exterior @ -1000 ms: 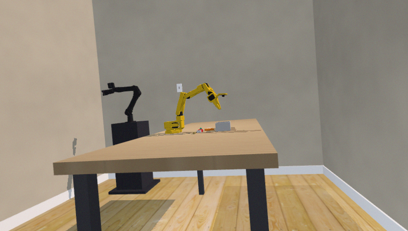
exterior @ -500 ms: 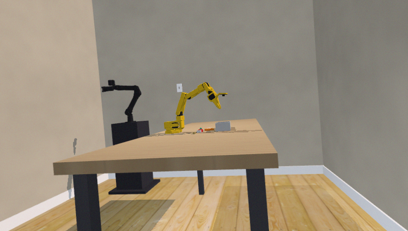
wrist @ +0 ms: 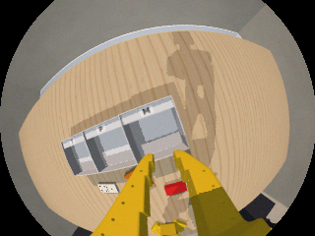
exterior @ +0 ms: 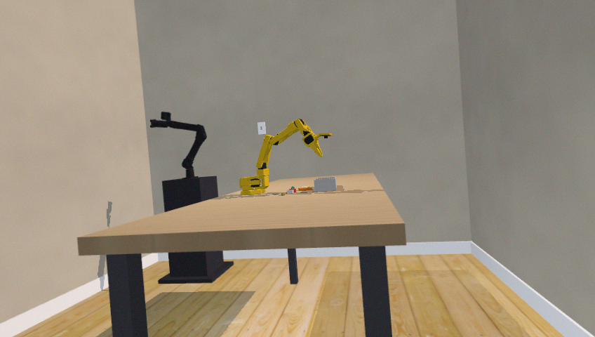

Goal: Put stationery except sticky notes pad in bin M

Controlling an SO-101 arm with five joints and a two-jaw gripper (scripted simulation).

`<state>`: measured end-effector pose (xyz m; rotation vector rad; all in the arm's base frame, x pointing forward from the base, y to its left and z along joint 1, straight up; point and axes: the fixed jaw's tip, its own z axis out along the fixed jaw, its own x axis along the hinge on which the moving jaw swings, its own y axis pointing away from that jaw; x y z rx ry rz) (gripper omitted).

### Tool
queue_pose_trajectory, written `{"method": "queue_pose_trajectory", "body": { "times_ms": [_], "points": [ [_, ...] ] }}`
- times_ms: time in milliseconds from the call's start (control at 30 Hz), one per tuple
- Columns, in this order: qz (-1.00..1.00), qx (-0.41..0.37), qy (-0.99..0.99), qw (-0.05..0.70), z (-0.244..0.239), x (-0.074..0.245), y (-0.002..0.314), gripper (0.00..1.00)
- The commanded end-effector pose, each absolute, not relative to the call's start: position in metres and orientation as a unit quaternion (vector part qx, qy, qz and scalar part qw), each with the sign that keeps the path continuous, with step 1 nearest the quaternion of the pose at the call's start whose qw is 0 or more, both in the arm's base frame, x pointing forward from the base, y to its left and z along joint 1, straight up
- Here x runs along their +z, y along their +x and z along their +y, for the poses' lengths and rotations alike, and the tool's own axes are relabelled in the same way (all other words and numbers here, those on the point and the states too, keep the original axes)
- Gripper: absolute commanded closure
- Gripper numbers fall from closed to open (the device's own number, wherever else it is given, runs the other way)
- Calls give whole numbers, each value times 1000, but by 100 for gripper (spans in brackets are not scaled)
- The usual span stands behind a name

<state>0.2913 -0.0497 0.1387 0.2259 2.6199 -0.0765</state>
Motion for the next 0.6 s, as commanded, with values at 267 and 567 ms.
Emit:
{"method": "queue_pose_trajectory", "body": {
  "times_ms": [267,567],
  "points": [
    [958,-30,75,275,-47,150,293,93],
    [958,-30,75,275,-48,128,298,93]
  ]
}}
